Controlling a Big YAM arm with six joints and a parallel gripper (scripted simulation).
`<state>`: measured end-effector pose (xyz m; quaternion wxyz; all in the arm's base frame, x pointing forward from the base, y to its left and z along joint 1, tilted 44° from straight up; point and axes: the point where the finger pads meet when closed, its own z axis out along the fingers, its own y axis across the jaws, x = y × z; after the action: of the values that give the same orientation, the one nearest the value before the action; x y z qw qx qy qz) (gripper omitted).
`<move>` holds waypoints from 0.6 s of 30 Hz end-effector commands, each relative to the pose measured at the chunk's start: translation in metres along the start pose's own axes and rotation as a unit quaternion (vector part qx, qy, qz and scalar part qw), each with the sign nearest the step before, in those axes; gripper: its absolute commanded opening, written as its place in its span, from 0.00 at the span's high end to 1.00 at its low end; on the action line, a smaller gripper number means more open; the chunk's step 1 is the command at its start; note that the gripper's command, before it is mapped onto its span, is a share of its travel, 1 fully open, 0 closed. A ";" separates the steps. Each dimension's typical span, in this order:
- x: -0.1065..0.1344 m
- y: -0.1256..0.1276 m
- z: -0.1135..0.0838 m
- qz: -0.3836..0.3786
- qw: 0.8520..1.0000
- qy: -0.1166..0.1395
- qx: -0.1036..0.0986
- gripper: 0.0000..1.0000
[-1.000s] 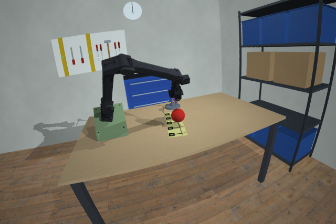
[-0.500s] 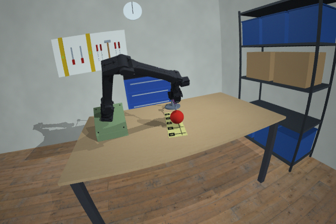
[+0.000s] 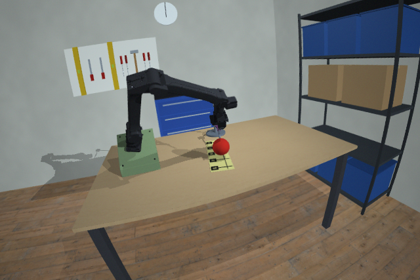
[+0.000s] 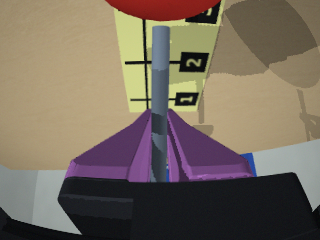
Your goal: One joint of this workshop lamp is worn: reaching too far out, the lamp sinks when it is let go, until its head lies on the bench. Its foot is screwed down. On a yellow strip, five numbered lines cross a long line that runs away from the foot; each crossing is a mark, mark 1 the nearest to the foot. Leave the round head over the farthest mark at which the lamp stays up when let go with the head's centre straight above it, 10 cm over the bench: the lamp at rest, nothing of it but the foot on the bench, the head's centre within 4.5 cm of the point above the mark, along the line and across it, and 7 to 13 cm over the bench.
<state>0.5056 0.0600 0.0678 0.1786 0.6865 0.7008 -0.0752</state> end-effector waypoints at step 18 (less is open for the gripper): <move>-0.036 0.007 -0.009 0.001 1.000 -0.006 -0.009 1.00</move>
<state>0.5058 0.0589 0.0668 0.1730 0.6862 0.7029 -0.0725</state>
